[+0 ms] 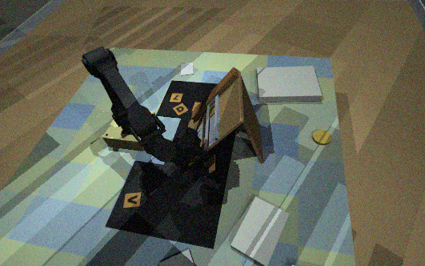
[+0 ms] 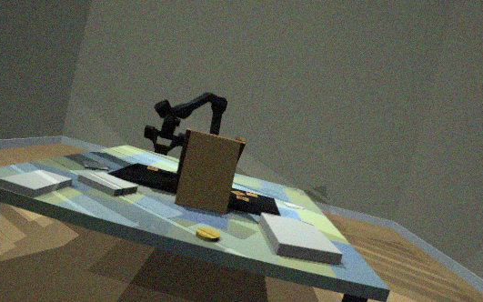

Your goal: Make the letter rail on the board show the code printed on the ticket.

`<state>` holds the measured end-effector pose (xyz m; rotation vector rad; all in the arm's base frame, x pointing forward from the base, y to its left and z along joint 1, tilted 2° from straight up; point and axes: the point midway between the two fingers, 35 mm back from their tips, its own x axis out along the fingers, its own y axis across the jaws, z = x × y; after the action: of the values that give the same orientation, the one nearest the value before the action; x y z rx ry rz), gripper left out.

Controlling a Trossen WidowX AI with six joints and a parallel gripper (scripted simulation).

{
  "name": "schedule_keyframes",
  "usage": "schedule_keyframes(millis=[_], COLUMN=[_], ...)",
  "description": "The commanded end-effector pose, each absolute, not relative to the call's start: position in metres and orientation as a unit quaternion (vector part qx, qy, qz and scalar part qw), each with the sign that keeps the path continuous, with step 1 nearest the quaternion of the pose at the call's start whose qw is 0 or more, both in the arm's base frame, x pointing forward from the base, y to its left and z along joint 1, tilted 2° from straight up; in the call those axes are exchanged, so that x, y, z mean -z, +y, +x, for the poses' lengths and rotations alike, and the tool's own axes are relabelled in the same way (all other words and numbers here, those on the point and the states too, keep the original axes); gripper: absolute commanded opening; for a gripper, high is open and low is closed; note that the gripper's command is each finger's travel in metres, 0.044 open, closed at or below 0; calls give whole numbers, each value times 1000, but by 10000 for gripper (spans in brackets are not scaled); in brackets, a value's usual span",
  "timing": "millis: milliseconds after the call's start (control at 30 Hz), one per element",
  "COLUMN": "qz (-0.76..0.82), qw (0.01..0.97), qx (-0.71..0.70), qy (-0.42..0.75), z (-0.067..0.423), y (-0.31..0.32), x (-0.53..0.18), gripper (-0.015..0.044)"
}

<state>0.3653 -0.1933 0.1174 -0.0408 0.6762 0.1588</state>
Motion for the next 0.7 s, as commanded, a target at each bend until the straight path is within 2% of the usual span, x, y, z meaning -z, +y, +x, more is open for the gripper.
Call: schedule_keyframes(millis=[0, 667], qz=[-23, -23], qw=[941, 941], qx=[-81, -81], qy=[329, 329], z=[367, 370], y=[-195, -201], x=[-120, -124], gripper=[0, 0])
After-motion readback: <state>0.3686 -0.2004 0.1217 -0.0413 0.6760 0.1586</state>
